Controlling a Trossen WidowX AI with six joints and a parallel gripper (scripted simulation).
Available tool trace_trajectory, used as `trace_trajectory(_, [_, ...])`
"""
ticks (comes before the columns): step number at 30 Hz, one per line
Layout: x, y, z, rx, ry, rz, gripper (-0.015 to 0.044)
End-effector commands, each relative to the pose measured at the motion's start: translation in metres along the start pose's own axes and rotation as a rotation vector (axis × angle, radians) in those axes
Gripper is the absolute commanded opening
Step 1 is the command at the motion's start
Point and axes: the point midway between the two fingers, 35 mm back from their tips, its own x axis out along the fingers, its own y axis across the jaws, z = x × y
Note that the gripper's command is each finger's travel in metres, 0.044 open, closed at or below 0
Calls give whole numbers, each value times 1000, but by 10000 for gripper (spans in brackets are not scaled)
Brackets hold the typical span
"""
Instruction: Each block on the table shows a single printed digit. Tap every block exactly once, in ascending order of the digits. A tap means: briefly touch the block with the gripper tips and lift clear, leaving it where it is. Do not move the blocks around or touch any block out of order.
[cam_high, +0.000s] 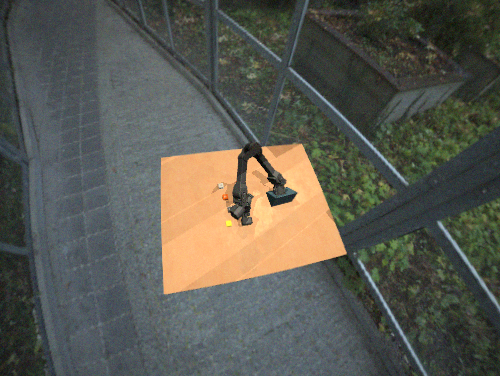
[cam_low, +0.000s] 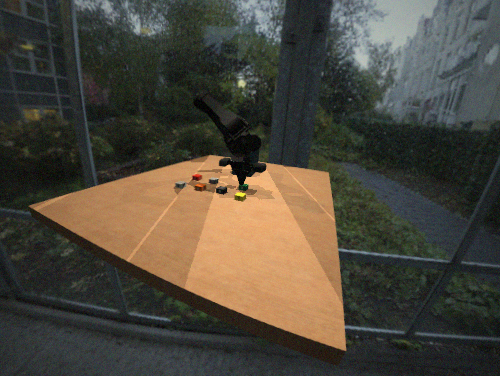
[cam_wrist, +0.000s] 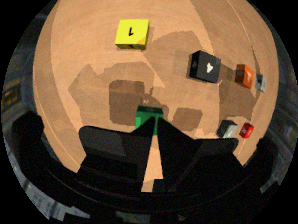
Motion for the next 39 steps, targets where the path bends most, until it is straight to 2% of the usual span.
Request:
trace_trajectory(1, [-23,1,0,0,-2,4,20])
trace_trajectory(7, [-28,1,0,-1,-2,4,20])
trace_trajectory(12, [-96,2,1,-2,-2,8,20])
trace_trajectory(14, [-106,1,0,-1,-1,6,20])
trace_trajectory(21, [-107,2,1,-1,-1,7,20])
trace_trajectory(32, [-109,31,98,3,-5,8,20])
trace_trajectory(39, [-108,33,104,4,-5,8,20])
